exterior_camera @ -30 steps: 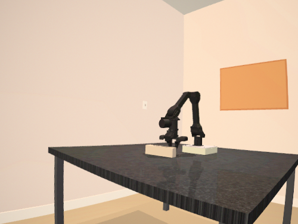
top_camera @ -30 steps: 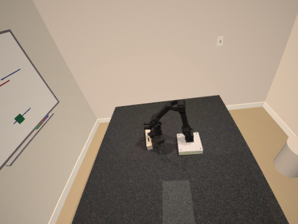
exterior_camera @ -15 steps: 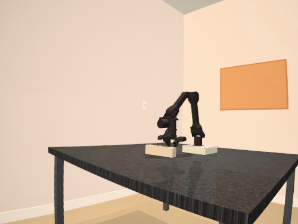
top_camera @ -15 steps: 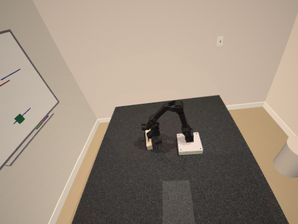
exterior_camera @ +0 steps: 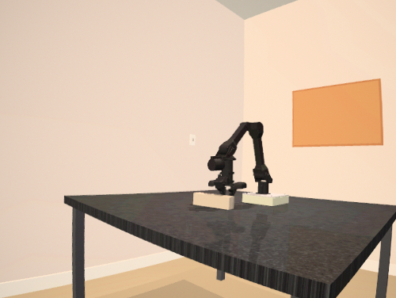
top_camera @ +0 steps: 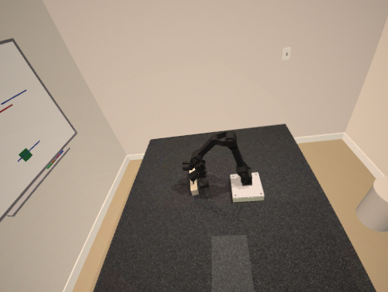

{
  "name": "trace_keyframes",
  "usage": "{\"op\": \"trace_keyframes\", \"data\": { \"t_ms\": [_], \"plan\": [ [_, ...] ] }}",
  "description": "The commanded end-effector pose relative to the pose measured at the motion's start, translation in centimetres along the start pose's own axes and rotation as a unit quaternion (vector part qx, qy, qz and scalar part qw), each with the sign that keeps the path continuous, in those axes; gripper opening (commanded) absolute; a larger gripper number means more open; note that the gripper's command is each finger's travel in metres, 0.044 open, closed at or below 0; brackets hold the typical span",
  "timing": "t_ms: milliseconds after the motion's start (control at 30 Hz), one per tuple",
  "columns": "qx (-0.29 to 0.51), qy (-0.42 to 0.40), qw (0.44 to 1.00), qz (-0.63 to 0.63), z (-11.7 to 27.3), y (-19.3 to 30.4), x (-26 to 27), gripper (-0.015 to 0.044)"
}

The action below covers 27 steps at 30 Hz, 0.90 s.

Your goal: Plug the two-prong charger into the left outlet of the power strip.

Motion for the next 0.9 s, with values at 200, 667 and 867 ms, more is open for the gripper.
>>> {"op": "trace_keyframes", "data": {
  "t_ms": [200,667,867],
  "plan": [
    [-0.001,-0.002,1.000,-0.002,0.07,-0.09,0.08,0.0000],
    [-0.001,-0.002,1.000,-0.002,0.10,-0.30,0.18,0.0000],
    [-0.001,-0.002,1.000,-0.002,0.13,-0.42,0.21,0.0000]
  ]
}}
Point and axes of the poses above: the point midway between the two fingers, 35 mm back from their tips, its own z axis back along the fingers, its own x axis across the jaws, y = z × x, the point moved 9 cm from there along z, back along the fingers, and after that the axes turned 11 degrees about -z, right-handed, at the moved point
